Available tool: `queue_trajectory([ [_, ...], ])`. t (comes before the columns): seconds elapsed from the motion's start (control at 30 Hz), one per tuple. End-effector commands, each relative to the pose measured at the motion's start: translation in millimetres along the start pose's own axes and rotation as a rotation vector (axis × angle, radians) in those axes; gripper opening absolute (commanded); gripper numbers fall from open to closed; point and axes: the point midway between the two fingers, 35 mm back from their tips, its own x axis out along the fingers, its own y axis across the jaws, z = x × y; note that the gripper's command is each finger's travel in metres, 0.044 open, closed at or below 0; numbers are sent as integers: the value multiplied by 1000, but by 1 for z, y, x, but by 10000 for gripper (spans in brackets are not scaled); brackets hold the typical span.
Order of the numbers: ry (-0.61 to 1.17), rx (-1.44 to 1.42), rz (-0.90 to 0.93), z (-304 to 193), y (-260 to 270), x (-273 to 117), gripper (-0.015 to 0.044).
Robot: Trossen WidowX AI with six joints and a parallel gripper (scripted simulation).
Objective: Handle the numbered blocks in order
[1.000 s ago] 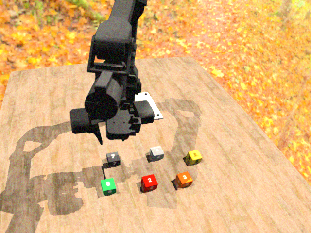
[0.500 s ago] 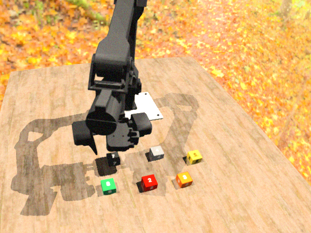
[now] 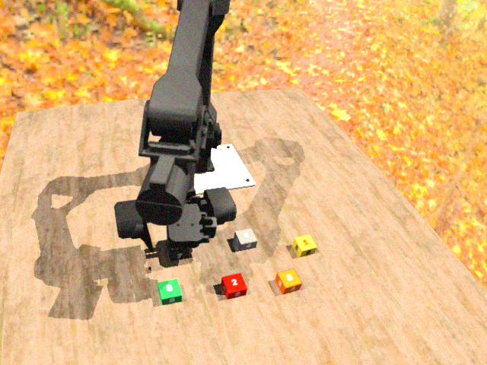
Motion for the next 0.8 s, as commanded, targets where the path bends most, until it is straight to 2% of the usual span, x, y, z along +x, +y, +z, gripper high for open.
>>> queue_trajectory([
  [0.0, 14, -4, 4, -2, 0, 9, 400],
  [0.03, 14, -4, 4, -2, 0, 10, 400],
  [0.4, 14, -4, 4, -2, 0, 10, 120],
  [0.77, 14, -4, 4, -2, 0, 10, 120],
])
